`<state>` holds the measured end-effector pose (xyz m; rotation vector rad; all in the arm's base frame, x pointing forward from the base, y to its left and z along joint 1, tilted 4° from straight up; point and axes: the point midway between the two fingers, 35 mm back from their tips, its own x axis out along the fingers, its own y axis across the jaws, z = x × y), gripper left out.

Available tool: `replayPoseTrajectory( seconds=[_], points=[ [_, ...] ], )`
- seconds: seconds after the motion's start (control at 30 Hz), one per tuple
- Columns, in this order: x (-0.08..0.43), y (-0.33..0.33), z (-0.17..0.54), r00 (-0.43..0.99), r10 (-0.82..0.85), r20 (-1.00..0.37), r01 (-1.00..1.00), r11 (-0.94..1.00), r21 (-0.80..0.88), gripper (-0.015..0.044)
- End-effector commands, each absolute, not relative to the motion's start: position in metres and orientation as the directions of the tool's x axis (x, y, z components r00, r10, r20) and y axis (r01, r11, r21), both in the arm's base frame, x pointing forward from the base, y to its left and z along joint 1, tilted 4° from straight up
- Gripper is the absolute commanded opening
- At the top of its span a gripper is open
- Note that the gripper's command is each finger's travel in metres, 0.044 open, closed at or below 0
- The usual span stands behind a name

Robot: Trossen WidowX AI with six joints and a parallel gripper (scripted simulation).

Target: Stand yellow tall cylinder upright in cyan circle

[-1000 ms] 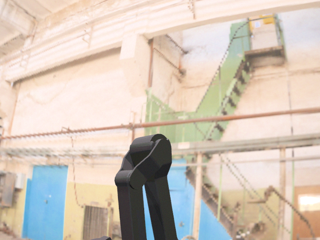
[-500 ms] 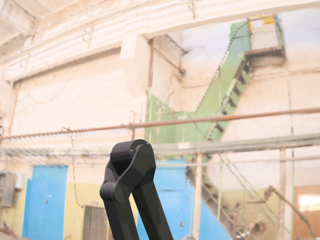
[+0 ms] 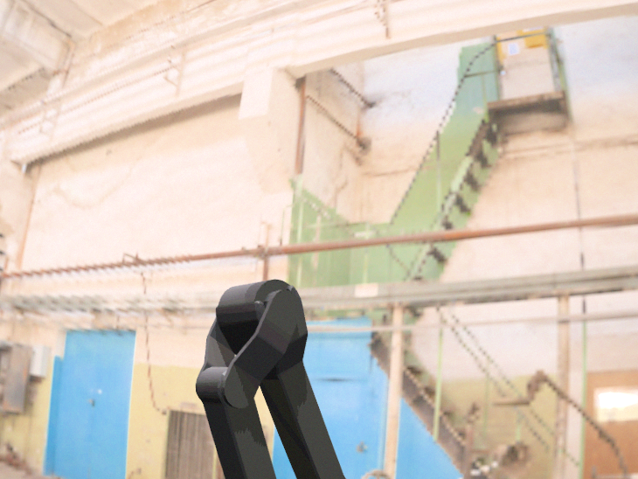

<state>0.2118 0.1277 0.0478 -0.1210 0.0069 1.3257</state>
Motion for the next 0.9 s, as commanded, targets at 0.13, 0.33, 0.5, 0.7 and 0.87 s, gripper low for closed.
replayPoseTrajectory(
  seconds=[0.13,0.33,0.5,0.7,0.87],
  points=[
    [0.212,0.128,0.048,0.241,0.968,-0.072,-0.968,0.234,-0.092,0.0400],
    [0.214,0.128,0.054,0.241,0.968,-0.072,-0.968,0.235,-0.091,0.0400],
    [0.217,0.127,0.066,0.242,0.967,-0.073,-0.968,0.236,-0.089,0.0400],
    [0.219,0.127,0.081,0.243,0.967,-0.073,-0.968,0.237,-0.087,0.0400],
    [0.219,0.127,0.094,0.243,0.967,-0.074,-0.968,0.237,-0.085,0.0400]
  ],
)
